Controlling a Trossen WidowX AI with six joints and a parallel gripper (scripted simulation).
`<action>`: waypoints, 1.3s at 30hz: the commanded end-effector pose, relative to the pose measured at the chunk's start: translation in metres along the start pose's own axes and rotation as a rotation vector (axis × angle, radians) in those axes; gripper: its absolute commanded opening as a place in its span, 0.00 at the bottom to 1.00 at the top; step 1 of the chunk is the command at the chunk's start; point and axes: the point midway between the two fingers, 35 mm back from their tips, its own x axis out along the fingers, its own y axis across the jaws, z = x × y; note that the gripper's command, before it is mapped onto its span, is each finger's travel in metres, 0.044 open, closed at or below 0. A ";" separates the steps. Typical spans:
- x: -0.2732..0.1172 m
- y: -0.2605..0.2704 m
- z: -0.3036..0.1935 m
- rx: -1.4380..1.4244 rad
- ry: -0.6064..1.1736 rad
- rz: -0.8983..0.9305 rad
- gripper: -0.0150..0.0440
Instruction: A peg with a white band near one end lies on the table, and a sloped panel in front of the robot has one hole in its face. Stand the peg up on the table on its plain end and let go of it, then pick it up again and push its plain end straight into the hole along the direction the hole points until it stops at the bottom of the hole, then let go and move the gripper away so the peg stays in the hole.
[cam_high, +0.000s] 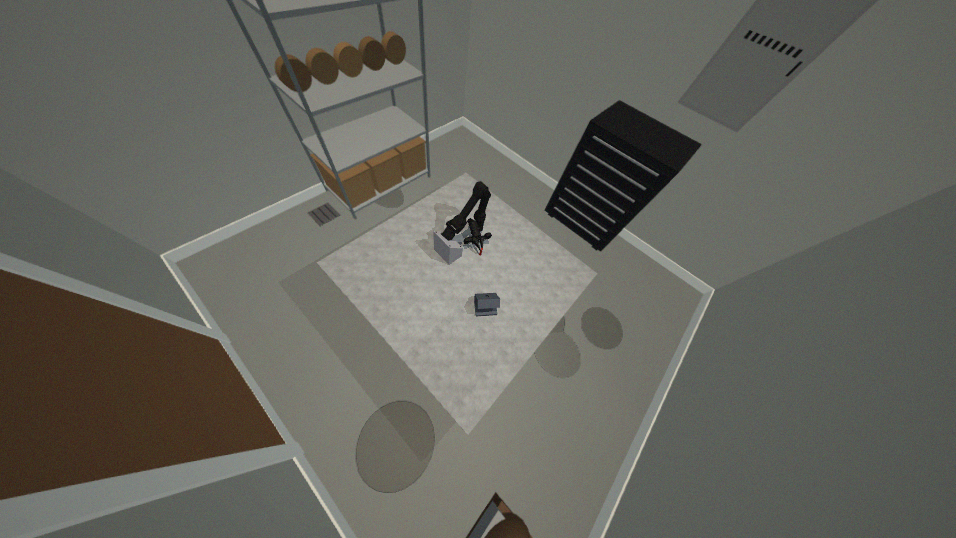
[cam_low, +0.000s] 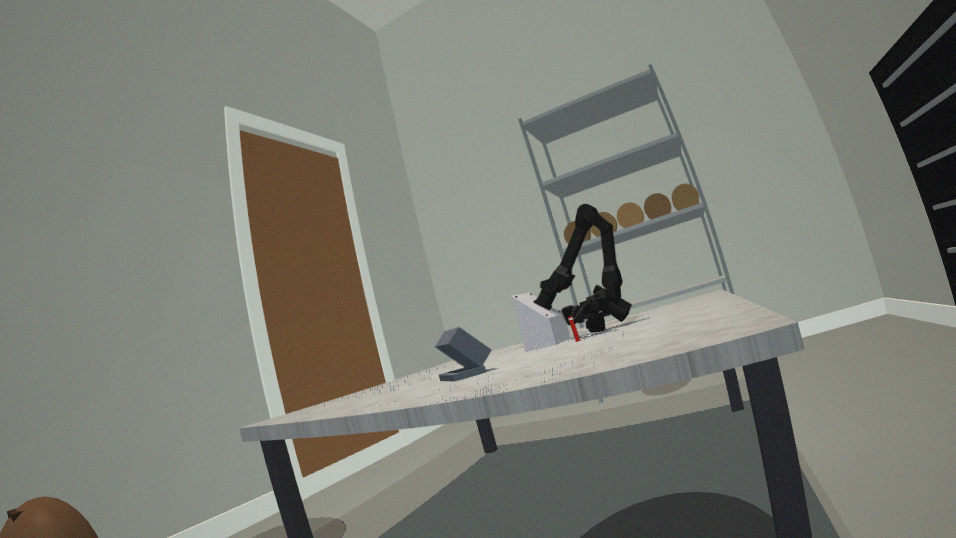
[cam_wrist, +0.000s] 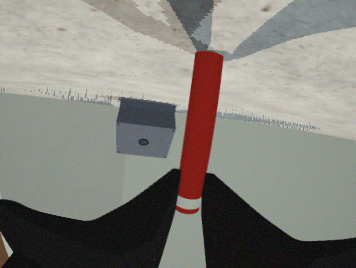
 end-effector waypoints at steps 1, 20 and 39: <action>-0.001 0.000 0.002 0.000 -0.001 0.000 0.34; 0.000 0.000 0.000 0.000 0.002 -0.001 0.47; 0.000 0.000 0.000 0.000 0.002 -0.001 0.65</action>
